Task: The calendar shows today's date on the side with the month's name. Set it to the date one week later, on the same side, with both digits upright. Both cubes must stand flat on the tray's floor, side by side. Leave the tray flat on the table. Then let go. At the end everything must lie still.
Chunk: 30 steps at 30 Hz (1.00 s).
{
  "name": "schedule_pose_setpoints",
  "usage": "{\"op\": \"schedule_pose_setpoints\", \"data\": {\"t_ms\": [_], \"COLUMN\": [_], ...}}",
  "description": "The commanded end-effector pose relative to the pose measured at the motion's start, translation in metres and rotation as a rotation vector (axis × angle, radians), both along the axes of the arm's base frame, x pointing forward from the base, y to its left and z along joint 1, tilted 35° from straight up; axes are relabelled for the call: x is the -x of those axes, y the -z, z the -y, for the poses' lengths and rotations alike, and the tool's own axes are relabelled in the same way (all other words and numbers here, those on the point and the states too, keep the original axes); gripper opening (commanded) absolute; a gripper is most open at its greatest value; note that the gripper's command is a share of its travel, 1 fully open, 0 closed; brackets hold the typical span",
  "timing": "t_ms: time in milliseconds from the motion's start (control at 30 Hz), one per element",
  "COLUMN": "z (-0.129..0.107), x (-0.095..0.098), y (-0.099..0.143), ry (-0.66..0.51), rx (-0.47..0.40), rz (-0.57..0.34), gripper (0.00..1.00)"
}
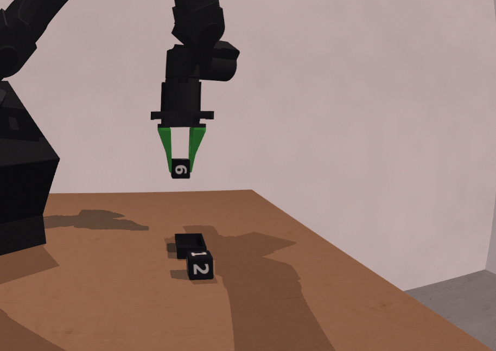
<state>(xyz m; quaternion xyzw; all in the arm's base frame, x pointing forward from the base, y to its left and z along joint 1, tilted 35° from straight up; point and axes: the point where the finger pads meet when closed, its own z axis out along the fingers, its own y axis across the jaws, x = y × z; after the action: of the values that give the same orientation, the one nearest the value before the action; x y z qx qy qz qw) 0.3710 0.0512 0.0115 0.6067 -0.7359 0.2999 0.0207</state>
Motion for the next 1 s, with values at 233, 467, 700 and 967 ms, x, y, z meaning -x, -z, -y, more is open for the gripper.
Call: {"op": "schedule_pose_setpoints", "data": {"t_ms": [233, 467, 700, 967], "z": [0.013, 0.029, 0.036, 0.029], "x": [-0.007, -0.021, -0.035, -0.050], "y": [0.028, 0.055, 0.065, 0.055], "ry": [-0.010, -0.010, -0.010, -0.031], "rx": [-0.004, -0.007, -0.013, -0.026], "rz": [-0.010, -0.004, 0.016, 0.066], "gripper": [0.26, 0.26, 0.26, 0.26]}}
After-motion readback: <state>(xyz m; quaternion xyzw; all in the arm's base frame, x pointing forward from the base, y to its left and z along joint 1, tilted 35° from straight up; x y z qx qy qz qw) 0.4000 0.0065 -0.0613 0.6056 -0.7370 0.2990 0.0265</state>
